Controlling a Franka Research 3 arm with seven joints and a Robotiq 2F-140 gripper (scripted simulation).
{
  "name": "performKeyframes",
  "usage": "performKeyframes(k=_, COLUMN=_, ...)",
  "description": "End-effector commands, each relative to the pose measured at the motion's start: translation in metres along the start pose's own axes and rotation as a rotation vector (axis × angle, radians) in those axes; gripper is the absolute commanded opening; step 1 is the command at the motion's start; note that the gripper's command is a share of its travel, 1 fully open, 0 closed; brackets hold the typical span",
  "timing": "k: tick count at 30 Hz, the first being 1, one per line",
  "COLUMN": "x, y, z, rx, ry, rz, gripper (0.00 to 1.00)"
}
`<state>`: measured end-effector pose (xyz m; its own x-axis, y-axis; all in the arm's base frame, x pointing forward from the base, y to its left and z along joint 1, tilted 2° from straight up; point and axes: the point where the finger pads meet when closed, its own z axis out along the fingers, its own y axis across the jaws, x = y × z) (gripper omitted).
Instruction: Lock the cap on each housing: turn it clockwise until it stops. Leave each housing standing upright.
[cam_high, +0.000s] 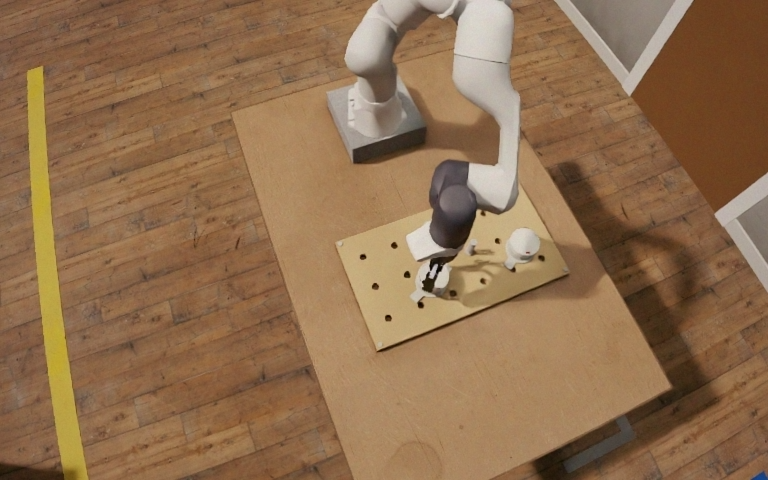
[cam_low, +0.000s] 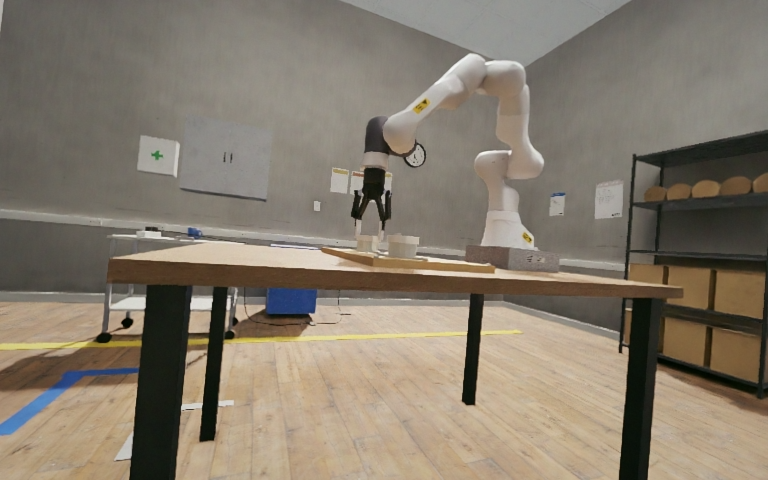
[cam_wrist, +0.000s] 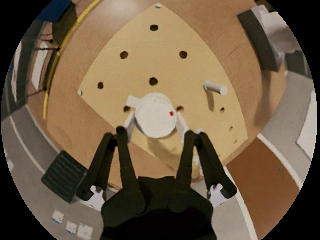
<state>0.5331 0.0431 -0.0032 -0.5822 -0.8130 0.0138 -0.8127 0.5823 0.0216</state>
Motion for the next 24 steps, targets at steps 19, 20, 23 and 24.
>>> performKeyframes(k=19, x=0.002, y=0.012, z=0.001, rx=-0.002, ry=0.003, rz=-0.004, gripper=0.10)
performKeyframes(k=20, x=0.002, y=0.012, z=0.001, rx=-0.002, ry=0.003, rz=-0.004, gripper=0.10)
performKeyframes(k=23, x=0.002, y=0.013, z=0.001, rx=-0.002, ry=0.003, rz=-0.004, gripper=0.10)
performKeyframes(k=24, x=0.002, y=0.014, z=0.001, rx=-0.002, ry=0.003, rz=-0.004, gripper=0.10)
